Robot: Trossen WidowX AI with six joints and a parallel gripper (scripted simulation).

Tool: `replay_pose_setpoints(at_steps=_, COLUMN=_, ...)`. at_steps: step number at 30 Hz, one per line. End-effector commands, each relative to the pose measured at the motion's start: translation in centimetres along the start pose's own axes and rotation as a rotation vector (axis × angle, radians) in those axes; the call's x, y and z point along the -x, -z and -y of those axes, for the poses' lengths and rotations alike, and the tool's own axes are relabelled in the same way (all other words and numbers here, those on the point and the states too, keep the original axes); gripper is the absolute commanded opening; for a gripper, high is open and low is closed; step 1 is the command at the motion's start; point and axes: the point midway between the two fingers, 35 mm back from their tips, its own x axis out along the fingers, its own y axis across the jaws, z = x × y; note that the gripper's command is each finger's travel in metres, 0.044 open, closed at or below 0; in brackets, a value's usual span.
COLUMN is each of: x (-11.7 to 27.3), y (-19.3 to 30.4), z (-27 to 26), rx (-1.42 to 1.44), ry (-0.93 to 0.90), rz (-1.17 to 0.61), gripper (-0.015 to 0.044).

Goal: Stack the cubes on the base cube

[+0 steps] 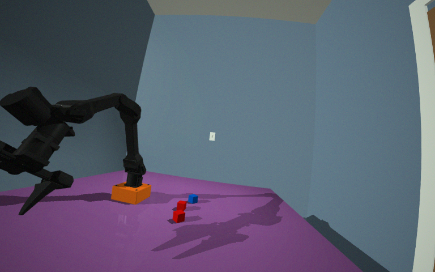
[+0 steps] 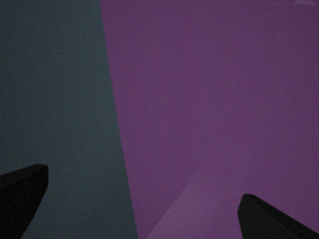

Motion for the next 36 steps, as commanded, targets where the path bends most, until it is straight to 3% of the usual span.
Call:
replay_pose_setpoints(at_steps=1, x=0.0, y=0.2, z=0.1, rx=0.012, ry=0.003, rz=-0.001, gripper=0.0374)
replay_pose_setpoints(at_steps=5, x=0.0, y=3.3, z=2.2, rx=0.248, ry=0.052, rz=-0.028, gripper=0.0269)
replay_pose_setpoints(at_steps=6, x=0.0, y=4.2, z=2.9, rx=0.320, ry=0.066, rz=-0.037, gripper=0.0265)
replay_pose_setpoints(at_steps=21, x=2.7, y=15.2, z=14.1, rx=1.407, ry=0.211, rz=-0.253, gripper=0.0265)
replay_pose_setpoints(at_steps=36, x=8.2, y=20.7, z=26.1, rx=2.498, ry=0.210, rz=-0.608, gripper=0.0265)
